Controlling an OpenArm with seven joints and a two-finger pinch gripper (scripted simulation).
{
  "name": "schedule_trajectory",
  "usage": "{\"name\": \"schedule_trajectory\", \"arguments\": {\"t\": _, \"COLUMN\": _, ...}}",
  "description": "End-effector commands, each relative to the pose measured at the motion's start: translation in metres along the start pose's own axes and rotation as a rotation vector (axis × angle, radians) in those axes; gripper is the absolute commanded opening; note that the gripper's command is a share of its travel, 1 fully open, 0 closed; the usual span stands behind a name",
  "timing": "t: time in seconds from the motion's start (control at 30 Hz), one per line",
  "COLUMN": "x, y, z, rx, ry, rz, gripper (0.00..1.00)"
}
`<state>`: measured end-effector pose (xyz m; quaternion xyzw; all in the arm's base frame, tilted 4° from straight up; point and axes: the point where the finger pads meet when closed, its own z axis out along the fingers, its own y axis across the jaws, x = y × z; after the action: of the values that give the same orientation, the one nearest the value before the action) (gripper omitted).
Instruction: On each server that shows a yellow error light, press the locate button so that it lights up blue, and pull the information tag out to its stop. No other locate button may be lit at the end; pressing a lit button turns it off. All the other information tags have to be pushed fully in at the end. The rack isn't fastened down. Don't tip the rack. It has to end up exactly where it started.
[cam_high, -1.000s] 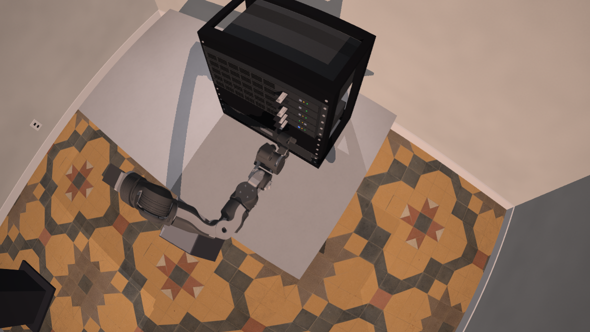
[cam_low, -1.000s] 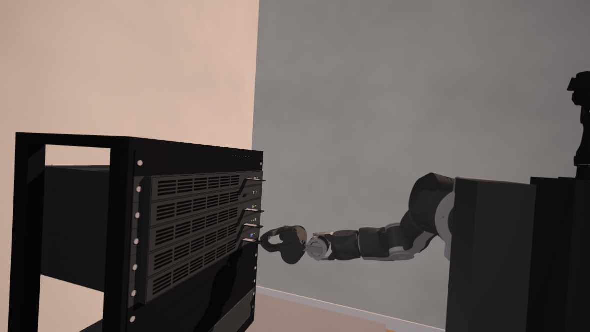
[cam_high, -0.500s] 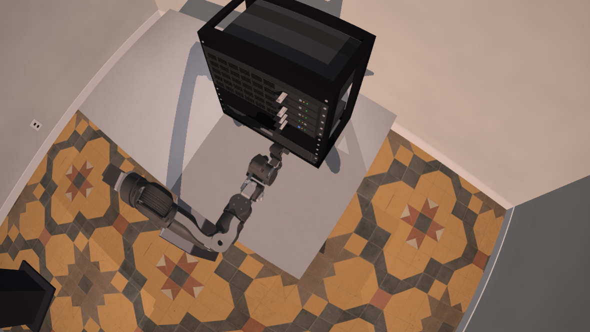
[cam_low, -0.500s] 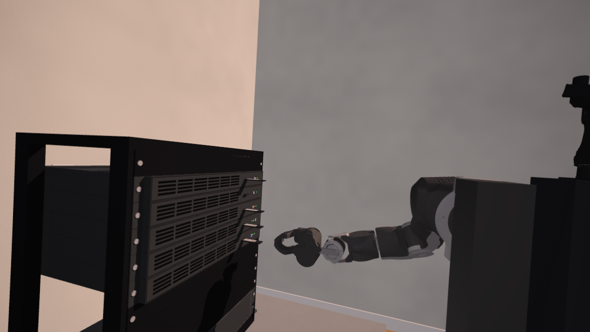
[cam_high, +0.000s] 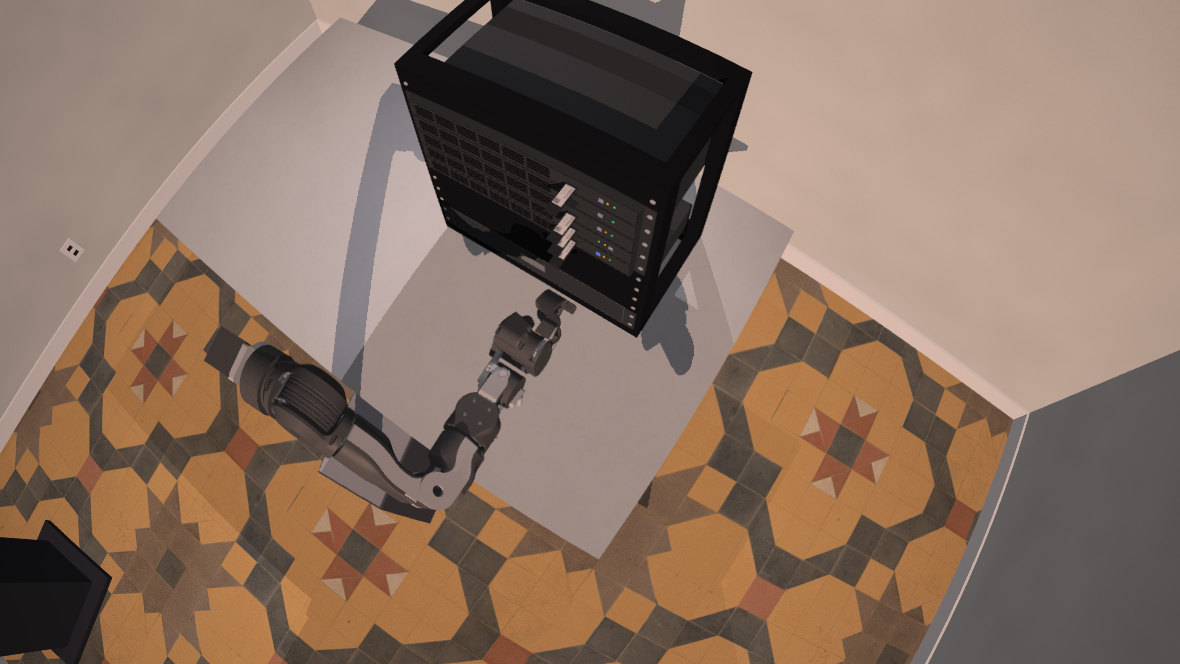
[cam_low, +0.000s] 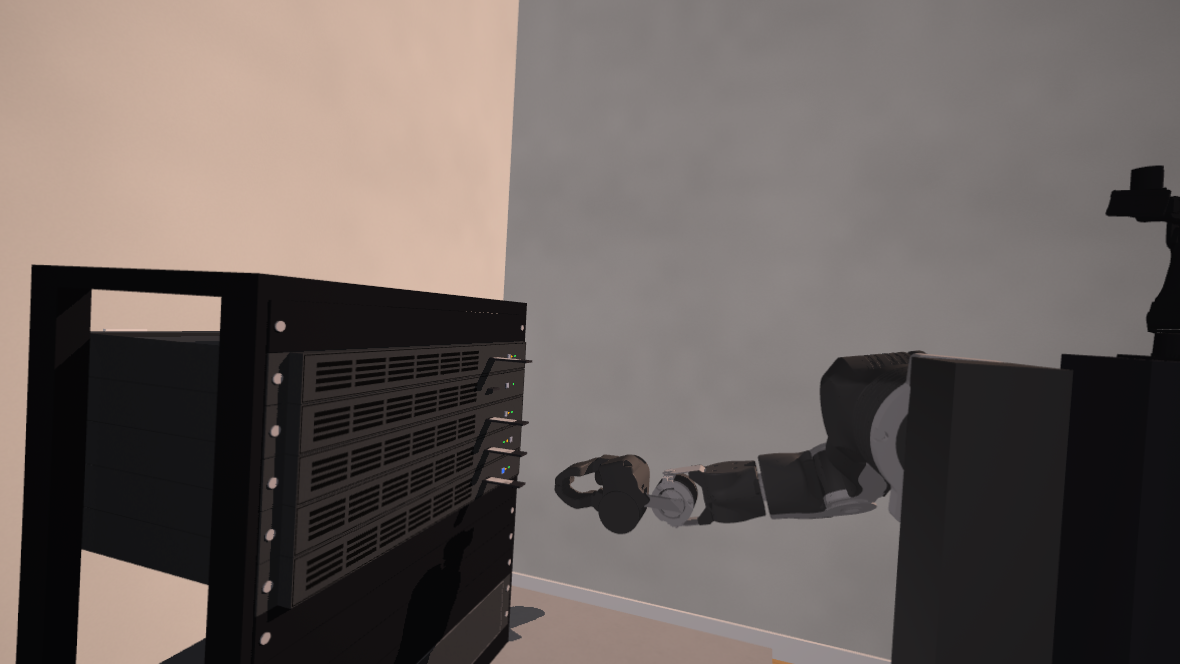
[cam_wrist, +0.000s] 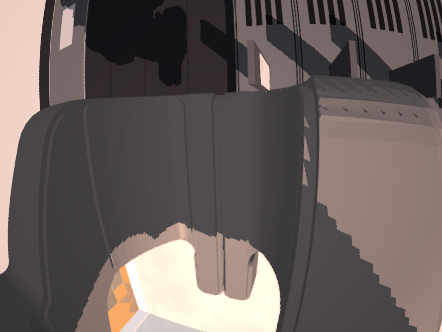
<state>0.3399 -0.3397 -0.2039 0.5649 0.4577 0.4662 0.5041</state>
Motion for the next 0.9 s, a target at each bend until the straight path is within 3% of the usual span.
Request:
{"name": "schedule_trajectory", "arguments": {"t": 0.0, "x": -0.001, "y": 0.004, "z": 0.000, "rx": -0.009, "ry": -0.002, "rz": -0.001, "gripper": 0.00}}
{"name": "schedule_trajectory", "arguments": {"t": 0.17, "x": -0.020, "y": 0.035, "z": -0.003, "rx": -0.012, "ry": -0.002, "rz": -0.001, "gripper": 0.00}}
{"name": "schedule_trajectory", "arguments": {"t": 0.33, "x": -0.028, "y": 0.045, "z": -0.004, "rx": -0.009, "ry": -0.006, "rz": -0.001, "gripper": 0.00}}
{"name": "schedule_trajectory", "arguments": {"t": 0.87, "x": -0.029, "y": 0.045, "z": 0.007, "rx": -0.009, "ry": -0.006, "rz": -0.001, "gripper": 0.00}}
